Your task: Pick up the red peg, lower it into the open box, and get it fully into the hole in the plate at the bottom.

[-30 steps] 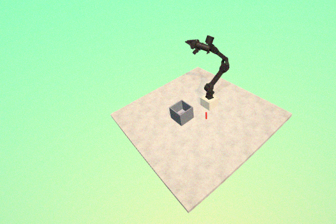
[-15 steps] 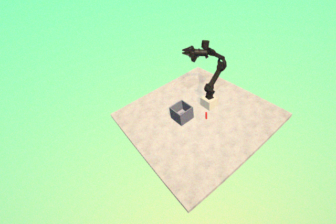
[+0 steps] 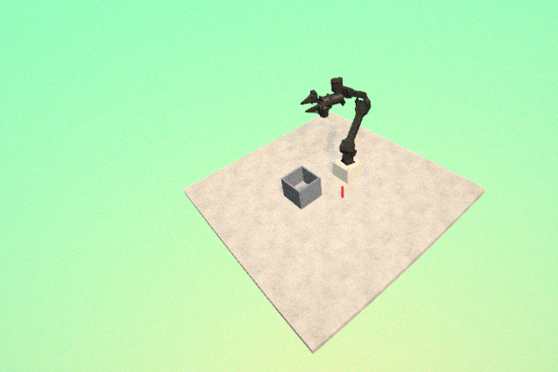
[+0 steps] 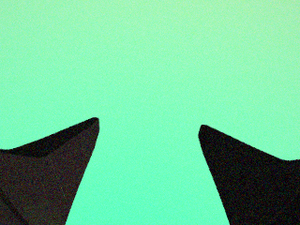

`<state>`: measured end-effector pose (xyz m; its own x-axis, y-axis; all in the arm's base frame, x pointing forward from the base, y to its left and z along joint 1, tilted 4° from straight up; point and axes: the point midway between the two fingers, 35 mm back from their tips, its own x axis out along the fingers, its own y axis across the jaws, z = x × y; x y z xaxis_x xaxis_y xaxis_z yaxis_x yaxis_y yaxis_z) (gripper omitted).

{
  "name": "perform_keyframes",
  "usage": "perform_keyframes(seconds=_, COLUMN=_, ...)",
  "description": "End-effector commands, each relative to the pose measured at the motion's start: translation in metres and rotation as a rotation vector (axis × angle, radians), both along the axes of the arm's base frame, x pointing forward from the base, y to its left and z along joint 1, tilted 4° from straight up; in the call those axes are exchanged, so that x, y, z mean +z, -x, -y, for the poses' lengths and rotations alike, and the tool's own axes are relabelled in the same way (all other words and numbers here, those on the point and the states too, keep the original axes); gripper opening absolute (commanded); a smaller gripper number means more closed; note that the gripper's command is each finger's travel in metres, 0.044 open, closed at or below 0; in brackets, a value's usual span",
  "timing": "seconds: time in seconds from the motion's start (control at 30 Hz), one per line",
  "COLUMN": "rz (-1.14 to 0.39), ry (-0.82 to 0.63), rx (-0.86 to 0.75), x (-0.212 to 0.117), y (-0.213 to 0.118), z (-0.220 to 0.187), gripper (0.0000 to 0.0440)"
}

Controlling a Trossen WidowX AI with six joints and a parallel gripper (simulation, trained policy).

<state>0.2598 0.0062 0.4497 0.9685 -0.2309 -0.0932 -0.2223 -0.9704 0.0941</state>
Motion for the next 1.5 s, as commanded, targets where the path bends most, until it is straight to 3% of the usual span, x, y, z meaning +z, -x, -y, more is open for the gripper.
perform_keyframes(seconds=0.0, rz=-0.079, ry=0.05, rx=0.078, x=-0.022, y=-0.009, z=-0.02, gripper=0.0358)
perform_keyframes(seconds=0.63, rz=-0.447, ry=0.392, rx=0.433, x=-0.132, y=-0.015, z=-0.098, gripper=0.0399)
perform_keyframes(seconds=1.0, rz=-0.66, ry=0.62, rx=0.625, x=-0.197, y=-0.003, z=-0.117, gripper=0.044)
perform_keyframes(seconds=1.47, rz=-0.901, ry=0.826, rx=0.902, x=-0.269, y=0.026, z=-0.131, gripper=0.044)
